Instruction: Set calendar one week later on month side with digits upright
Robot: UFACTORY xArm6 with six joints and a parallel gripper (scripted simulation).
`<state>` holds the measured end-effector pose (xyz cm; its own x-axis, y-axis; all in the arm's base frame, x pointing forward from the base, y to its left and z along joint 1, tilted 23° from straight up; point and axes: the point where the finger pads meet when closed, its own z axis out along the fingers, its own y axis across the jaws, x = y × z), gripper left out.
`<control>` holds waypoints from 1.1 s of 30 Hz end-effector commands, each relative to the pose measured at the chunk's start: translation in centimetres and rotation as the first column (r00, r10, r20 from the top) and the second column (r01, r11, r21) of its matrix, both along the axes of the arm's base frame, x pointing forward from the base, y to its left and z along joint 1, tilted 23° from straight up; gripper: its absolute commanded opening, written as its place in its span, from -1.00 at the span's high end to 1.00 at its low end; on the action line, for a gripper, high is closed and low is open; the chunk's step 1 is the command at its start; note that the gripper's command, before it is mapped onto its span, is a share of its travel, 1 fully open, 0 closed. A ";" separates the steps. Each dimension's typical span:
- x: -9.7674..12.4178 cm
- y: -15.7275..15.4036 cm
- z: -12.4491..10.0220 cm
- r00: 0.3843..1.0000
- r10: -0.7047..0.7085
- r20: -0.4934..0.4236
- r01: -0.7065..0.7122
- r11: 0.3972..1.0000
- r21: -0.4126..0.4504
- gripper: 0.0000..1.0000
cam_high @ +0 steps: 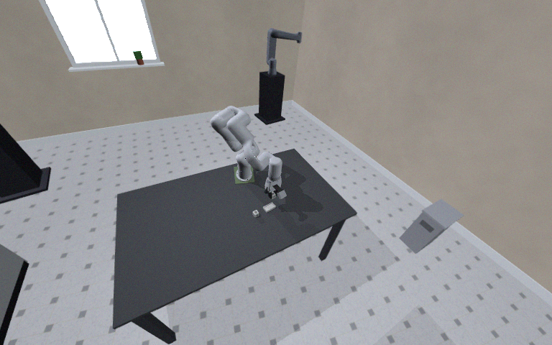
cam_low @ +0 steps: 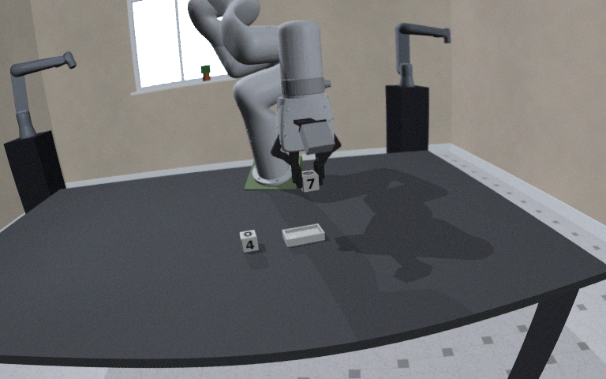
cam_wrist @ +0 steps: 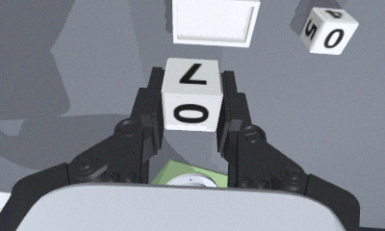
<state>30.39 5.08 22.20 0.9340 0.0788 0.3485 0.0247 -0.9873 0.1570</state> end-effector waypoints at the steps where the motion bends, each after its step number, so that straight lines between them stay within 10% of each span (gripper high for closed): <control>1: -0.2 0.0 0.4 1.000 0.000 0.002 0.000 1.000 0.000 0.43; 21: 0.1 2.5 -0.2 0.920 0.382 -0.089 -0.391 0.910 -0.137 0.43; 33: 0.1 4.5 -0.7 0.746 0.637 -0.195 -0.666 0.715 -0.213 0.43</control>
<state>30.42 8.90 21.53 0.7220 0.6700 0.1726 0.5930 -0.7278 0.3444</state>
